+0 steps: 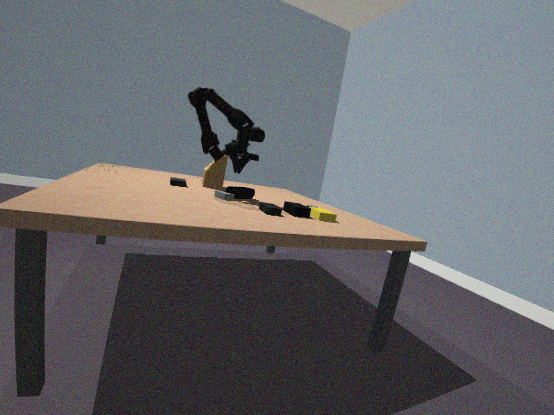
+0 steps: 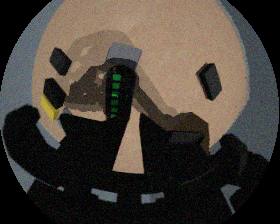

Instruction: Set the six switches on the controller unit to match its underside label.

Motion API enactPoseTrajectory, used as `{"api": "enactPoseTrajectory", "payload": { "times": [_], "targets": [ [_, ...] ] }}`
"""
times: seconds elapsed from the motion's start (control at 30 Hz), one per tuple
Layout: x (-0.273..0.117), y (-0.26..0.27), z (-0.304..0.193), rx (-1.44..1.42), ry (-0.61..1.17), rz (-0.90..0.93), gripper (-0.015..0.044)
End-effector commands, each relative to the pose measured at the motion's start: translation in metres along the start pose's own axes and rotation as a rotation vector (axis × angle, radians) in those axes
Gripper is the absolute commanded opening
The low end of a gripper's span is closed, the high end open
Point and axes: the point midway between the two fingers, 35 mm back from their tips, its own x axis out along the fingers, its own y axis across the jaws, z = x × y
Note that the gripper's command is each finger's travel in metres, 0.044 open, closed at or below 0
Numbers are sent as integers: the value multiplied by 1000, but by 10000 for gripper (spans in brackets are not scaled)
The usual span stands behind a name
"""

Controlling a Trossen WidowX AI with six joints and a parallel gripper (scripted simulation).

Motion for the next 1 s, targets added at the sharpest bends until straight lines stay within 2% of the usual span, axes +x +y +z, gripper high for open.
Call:
{"api": "enactPoseTrajectory", "payload": {
  "times": [0.0, 0.3, 0.83, 0.87, 0.93, 0.97],
  "targets": [
    [-1, 0, 0, 3, 4, 0, 0],
    [-1, 0, 0, 3, 4, 0, 0],
    [0, 0, 0, 0, 0, 0, 420],
    [0, 0, 0, 0, 0, 0, 440],
    [0, 0, 0, 0, 0, 0, 440],
    [-2, 0, 0, -1, 0, 1, 414]
  ]
}}
